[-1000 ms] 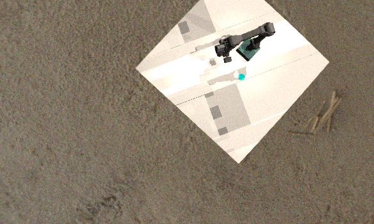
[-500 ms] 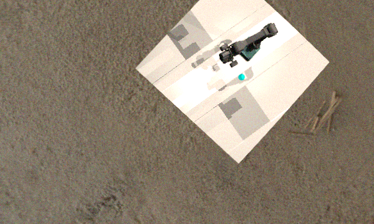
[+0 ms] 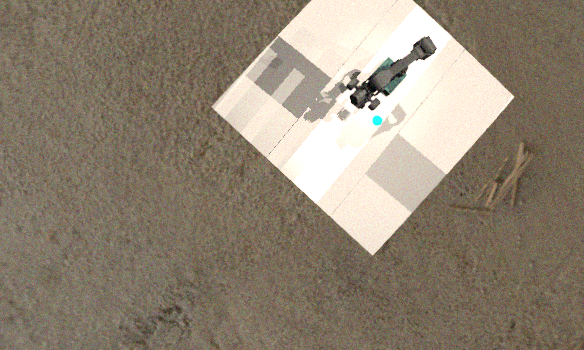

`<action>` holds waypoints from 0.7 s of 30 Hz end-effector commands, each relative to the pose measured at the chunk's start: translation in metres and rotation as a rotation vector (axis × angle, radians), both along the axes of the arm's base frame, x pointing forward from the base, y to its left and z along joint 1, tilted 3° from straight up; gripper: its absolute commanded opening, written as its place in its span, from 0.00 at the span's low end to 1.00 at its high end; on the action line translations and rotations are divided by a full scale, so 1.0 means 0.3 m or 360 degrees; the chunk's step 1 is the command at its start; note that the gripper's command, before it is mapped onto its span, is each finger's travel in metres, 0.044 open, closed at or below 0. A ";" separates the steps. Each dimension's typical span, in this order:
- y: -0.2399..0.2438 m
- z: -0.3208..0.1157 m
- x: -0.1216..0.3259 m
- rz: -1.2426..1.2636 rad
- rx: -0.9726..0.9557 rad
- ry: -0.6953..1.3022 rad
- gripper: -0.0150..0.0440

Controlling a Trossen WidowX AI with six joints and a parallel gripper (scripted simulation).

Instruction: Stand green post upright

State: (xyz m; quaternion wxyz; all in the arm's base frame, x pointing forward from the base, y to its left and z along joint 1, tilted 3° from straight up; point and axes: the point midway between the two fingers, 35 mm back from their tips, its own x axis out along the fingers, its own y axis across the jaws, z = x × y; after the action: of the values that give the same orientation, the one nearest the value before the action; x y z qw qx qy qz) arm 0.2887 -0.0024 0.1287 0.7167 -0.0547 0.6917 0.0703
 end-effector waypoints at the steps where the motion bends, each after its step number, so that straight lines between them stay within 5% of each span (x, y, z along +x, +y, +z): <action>1: 0.037 0.005 -0.005 0.0123 0.0000 -0.0002 0.29; 21: 0.243 0.027 -0.052 0.0783 0.0007 -0.0020 0.29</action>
State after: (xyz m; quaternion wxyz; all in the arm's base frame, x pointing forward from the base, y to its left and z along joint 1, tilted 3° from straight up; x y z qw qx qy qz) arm 0.2762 0.0626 0.1357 0.6887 -0.2032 0.6593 0.2231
